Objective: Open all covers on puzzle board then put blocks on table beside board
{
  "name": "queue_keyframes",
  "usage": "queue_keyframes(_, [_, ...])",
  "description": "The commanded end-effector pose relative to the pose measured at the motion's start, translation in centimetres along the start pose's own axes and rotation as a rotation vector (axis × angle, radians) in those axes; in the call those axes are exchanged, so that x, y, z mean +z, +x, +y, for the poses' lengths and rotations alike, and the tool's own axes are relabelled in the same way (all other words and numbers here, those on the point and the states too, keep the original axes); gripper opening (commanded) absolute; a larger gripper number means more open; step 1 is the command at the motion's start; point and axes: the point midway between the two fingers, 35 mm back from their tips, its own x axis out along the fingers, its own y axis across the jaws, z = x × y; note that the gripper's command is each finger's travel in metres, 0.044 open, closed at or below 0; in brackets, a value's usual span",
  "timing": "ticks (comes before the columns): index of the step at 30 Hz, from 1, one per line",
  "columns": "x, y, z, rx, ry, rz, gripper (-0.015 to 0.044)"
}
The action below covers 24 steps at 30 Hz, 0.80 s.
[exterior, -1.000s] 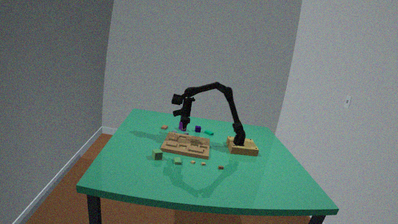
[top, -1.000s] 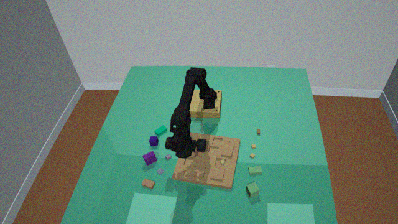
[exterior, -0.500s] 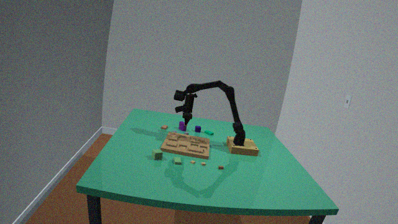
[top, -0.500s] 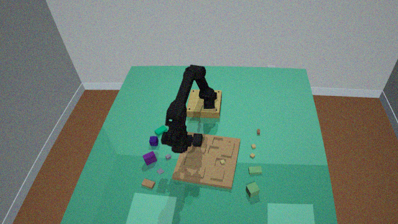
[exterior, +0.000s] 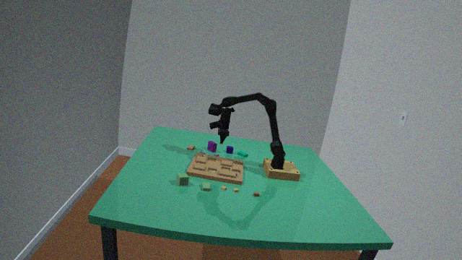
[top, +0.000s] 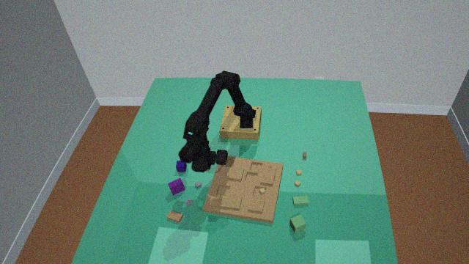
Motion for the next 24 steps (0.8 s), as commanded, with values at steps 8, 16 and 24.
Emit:
queue_keyframes(8, [-2.8, 0.1, -2.9, -0.004, -0.003, 0.004, 0.008])
queue_keyframes(16, [-5.3, 0.1, -4.9, -0.006, -0.003, 0.007, 0.008])
queue_keyframes(24, [-7.0, 0.3, -6.1, -0.007, -0.003, 0.008, 0.008])
